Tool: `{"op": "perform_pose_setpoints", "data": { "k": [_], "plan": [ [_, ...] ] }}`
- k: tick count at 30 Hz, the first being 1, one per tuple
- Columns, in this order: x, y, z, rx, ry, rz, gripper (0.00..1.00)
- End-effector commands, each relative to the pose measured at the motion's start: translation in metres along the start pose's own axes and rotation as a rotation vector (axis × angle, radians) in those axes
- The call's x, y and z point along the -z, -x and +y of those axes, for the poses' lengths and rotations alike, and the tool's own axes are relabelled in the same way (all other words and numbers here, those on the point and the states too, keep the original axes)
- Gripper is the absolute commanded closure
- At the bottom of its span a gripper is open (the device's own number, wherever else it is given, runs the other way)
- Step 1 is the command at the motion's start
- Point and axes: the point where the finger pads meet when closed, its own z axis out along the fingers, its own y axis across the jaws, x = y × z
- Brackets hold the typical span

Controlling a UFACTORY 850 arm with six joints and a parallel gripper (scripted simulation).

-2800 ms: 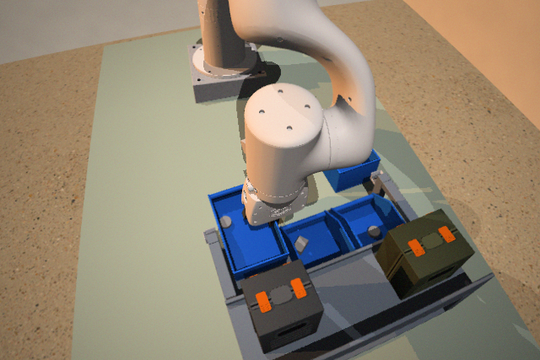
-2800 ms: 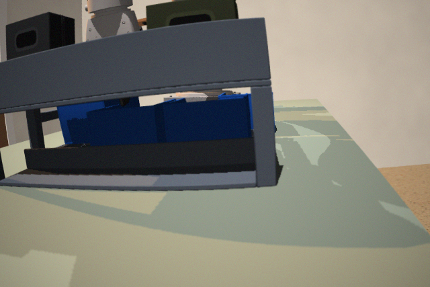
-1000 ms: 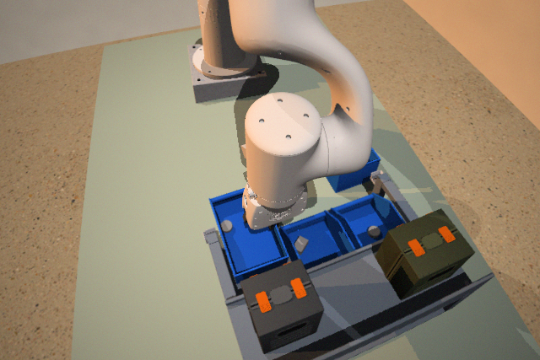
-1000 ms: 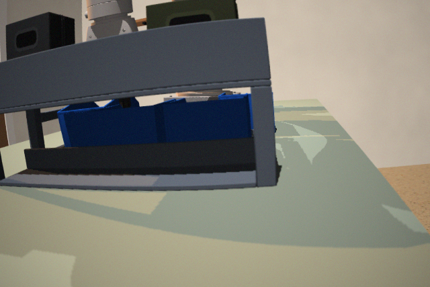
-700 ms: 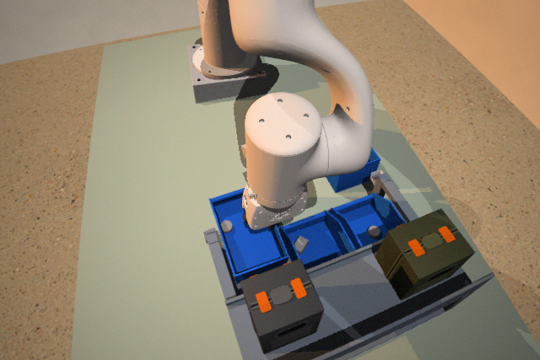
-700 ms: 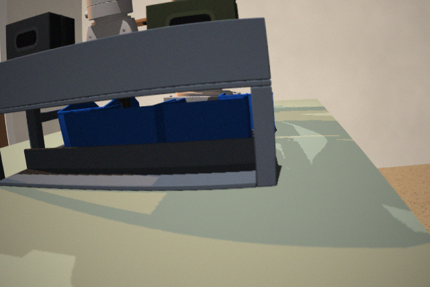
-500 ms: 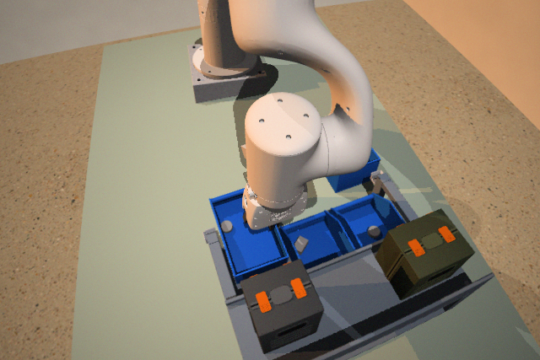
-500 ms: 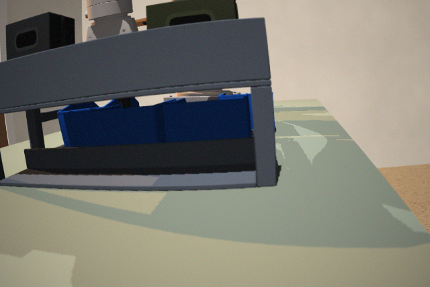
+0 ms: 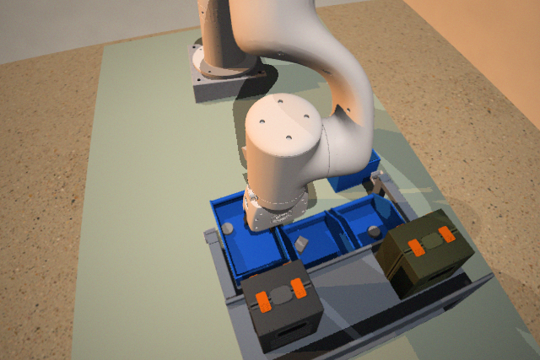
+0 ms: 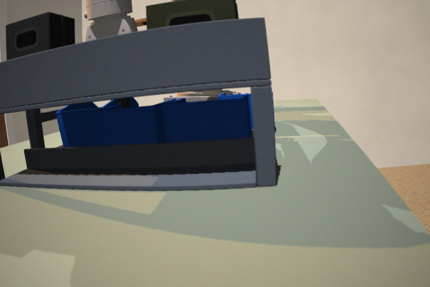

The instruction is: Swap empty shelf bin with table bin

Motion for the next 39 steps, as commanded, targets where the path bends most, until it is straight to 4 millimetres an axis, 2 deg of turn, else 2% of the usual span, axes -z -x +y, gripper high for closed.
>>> {"op": "perform_pose_setpoints", "data": {
  "k": [1,39],
  "plan": [
    [0.001,0.003,0.000,0.000,0.000,-0.008,1.00],
    [0.001,0.015,0.000,0.000,0.000,-0.035,1.00]
  ]
}}
